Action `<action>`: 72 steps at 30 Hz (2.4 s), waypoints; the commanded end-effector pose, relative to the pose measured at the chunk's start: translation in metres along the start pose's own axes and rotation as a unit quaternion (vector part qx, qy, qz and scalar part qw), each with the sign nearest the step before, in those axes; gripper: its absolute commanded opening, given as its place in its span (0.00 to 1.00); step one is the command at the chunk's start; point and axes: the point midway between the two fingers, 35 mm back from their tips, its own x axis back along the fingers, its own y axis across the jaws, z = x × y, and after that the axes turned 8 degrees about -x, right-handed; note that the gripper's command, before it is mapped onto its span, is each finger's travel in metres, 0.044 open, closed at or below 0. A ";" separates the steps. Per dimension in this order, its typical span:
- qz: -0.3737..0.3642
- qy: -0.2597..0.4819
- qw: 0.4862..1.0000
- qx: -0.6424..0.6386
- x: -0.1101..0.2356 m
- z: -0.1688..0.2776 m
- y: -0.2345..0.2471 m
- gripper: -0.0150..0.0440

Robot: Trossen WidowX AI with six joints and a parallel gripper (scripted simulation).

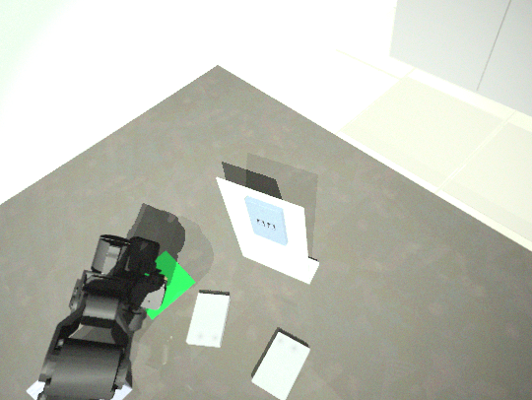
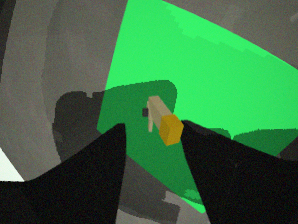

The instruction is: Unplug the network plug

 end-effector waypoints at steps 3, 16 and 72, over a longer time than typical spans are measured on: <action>-0.002 0.000 1.000 -0.002 0.005 0.000 0.001 0.52; -0.001 0.001 1.000 -0.001 0.017 0.001 0.001 0.52; 0.000 0.004 1.000 -0.001 0.072 0.010 0.036 0.52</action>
